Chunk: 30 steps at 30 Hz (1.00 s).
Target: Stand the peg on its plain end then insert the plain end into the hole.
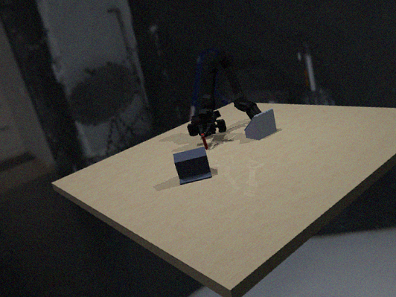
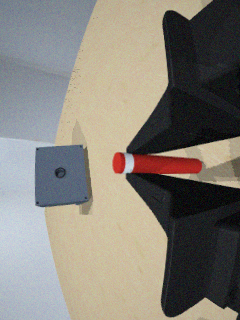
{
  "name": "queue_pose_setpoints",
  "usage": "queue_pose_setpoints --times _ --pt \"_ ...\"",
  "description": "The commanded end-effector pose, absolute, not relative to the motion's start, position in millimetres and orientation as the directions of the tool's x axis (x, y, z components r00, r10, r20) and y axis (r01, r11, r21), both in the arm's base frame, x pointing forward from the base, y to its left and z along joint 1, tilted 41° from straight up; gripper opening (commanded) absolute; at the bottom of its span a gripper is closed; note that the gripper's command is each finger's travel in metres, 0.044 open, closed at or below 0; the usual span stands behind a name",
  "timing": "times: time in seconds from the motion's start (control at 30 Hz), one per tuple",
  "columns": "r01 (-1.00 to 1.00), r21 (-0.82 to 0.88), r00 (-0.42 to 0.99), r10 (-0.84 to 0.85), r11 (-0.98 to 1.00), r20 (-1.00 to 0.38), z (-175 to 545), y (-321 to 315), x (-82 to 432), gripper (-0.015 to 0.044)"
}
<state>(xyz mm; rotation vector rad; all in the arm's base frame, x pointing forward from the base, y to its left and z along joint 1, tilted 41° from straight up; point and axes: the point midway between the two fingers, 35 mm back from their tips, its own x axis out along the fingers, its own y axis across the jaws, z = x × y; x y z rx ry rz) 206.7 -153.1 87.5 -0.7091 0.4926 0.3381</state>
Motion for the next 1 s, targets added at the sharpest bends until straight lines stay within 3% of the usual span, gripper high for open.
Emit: queue_pose_setpoints --times 0.0,0.97 --pt "-0.455 -0.530 0.841 0.150 0.716 -0.519 87.2 -154.1 205.2 0.0049" --pt "-0.450 -0.533 0.837 0.131 0.717 -0.531 85.7 -158.4 201.4 0.0049"
